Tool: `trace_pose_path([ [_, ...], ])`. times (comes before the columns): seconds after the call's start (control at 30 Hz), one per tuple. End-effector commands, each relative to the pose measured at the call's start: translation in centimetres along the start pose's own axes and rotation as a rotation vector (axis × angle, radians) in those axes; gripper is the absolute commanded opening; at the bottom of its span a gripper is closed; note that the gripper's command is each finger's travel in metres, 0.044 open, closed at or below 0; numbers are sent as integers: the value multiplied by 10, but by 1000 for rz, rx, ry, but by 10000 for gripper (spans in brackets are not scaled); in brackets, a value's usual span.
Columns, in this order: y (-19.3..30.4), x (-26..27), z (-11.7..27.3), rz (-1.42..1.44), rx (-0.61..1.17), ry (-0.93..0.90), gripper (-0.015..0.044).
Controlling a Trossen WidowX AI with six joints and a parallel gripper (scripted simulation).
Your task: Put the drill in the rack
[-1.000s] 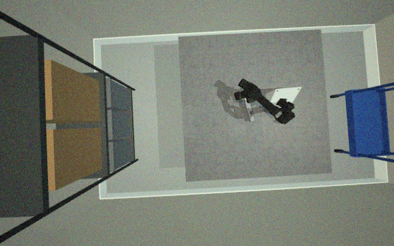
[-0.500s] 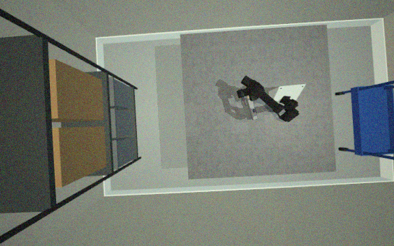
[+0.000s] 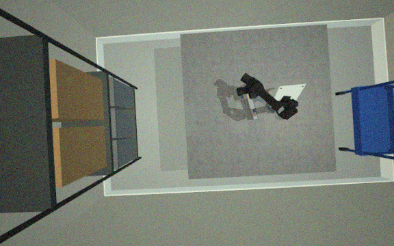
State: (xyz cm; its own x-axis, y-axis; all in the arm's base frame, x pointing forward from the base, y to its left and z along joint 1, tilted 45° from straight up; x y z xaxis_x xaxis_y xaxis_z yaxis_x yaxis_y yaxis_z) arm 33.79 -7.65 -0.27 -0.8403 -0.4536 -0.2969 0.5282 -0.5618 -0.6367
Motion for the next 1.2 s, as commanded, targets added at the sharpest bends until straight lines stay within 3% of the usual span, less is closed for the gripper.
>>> trace_pose_path([
  [0.0,7,2,3,3,5,2,0],
  [1.17,52,11,8,4,8,1,0],
])
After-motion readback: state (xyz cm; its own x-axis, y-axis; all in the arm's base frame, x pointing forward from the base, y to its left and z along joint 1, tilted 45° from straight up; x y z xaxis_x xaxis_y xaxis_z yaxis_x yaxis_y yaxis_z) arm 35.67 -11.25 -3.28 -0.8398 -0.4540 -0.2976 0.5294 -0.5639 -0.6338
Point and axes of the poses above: the point midway between the two fingers, 35 mm back from their tips, its own z axis back along the fingers, its own x axis across the jaws, y = z × x, the point moved 9 cm from there along z, back along the fingers, and after that the axes turned 11 degrees about z, right-handed, at the moved point
